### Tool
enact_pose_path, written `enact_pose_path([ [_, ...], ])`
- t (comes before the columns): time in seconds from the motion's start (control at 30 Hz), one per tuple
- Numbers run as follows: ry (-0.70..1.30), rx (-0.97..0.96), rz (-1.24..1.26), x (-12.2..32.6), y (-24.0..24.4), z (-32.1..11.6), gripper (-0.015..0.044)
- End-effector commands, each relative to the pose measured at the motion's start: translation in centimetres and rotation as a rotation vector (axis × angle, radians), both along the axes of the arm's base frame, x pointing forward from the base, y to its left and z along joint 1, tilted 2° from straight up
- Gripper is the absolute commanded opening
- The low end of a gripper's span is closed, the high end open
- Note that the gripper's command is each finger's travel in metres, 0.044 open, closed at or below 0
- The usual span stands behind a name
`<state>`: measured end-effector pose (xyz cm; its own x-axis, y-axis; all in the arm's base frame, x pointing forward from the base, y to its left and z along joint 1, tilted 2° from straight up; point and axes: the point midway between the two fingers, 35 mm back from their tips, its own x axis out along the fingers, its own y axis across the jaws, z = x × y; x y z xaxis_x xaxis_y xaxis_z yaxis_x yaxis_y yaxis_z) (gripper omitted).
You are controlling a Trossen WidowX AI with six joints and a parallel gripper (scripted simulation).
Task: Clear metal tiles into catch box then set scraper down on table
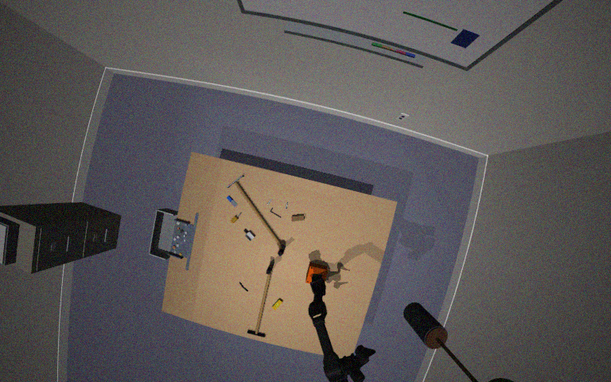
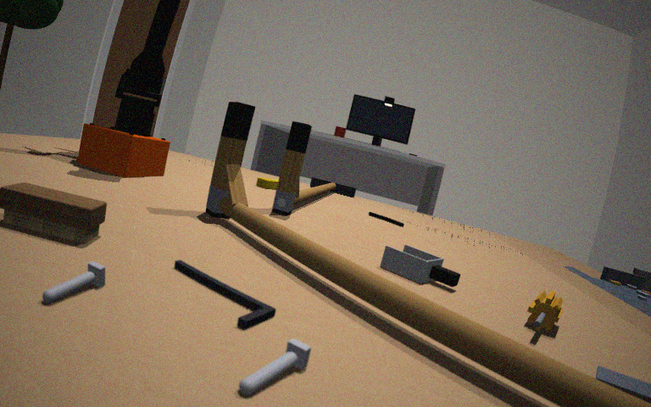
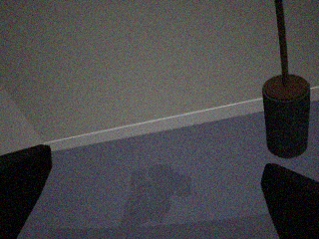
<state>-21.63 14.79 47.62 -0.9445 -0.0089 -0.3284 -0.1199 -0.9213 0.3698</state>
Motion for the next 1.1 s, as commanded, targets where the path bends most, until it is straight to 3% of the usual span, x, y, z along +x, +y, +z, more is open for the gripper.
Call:
enact_pose_path([
  [0.0, -0.024, 0.016, -0.105, 1.3, 1.4, -0.6, 0.044],
  [1.07, -0.19, 0.089, -0.842, 13.2, 8.4, -4.4, 0.044],
])
